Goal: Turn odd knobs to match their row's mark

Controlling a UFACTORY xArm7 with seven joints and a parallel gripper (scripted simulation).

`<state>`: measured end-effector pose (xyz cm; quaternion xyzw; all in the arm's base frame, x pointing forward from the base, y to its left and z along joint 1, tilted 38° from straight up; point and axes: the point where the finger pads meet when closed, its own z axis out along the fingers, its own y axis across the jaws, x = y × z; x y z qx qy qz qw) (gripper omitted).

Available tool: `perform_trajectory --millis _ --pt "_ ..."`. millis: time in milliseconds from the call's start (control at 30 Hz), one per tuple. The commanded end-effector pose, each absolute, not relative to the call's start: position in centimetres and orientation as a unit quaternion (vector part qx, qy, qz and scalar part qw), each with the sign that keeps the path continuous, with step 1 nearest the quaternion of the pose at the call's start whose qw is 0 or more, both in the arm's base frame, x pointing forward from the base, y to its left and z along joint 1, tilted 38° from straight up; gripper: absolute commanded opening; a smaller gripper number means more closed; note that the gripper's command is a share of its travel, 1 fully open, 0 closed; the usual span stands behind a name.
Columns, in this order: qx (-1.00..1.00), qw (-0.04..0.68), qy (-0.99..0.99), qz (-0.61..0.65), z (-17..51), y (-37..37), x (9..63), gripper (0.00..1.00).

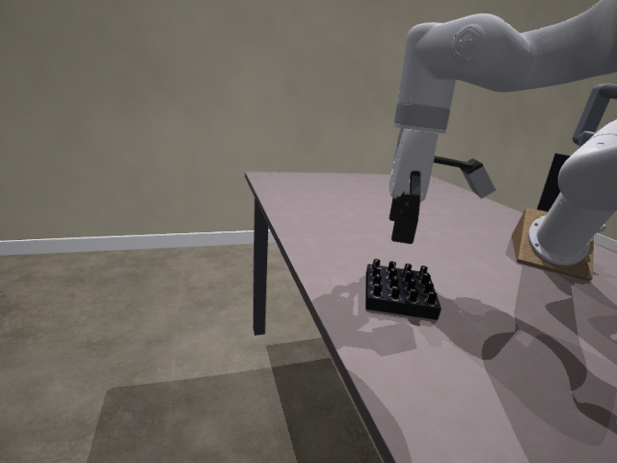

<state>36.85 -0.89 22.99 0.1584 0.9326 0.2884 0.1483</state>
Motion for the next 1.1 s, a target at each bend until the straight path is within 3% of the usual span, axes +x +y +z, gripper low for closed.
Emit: perform_trajectory --millis 0,100,133,1067 --pt "0.164 0.148 0.932 0.289 23.1 -1.01 36.9 1.0" --pt "0.164 0.148 0.932 0.289 23.1 -1.01 36.9 1.0" --pt "0.164 0.148 0.932 0.289 23.1 -1.01 36.9 0.19" --pt "0.164 0.148 0.932 0.289 23.1 -1.01 36.9 0.19"
